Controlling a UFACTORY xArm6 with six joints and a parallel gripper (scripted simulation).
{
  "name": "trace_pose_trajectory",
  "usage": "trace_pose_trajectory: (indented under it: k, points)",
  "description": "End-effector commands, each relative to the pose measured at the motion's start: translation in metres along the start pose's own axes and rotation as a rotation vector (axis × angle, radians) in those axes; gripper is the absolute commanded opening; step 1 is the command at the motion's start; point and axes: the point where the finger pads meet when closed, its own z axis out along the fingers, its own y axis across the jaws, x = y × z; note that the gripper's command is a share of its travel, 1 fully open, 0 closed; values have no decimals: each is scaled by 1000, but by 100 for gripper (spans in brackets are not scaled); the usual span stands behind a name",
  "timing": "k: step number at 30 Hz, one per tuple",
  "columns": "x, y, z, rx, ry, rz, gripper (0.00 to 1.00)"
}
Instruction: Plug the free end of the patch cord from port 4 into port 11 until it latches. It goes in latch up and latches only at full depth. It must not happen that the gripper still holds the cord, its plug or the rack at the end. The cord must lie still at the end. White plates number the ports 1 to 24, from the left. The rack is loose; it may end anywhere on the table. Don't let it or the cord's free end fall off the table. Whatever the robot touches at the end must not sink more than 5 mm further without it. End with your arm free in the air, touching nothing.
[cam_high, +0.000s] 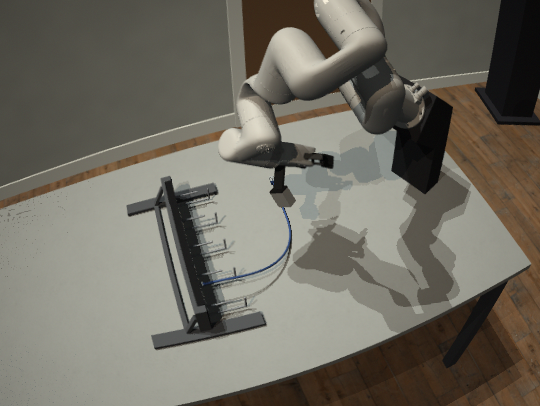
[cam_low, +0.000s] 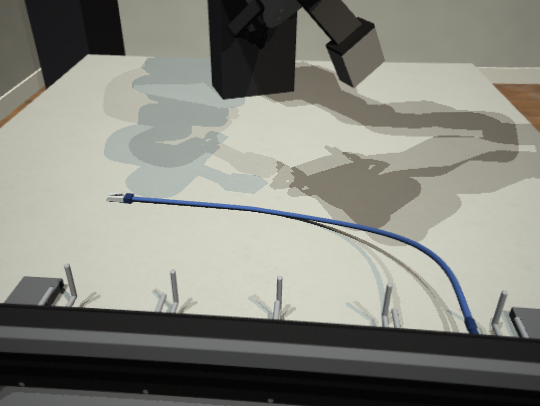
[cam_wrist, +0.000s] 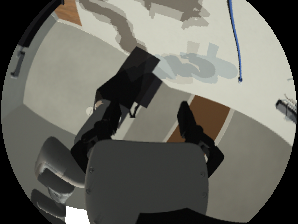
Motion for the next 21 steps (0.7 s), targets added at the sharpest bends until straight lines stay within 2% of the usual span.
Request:
trace_pose_trajectory:
  k: [1, 14, 16, 17, 21]
  points:
    - [-1, 4, 2, 41, 59, 151, 100]
    - [-6, 25, 4, 160, 230, 604, 100]
    - [-6, 25, 4, 160, 230, 604, 100]
    - [-8, 31, 4, 187, 268, 702, 100]
    - [-11, 38, 3, 219, 315, 822, 100]
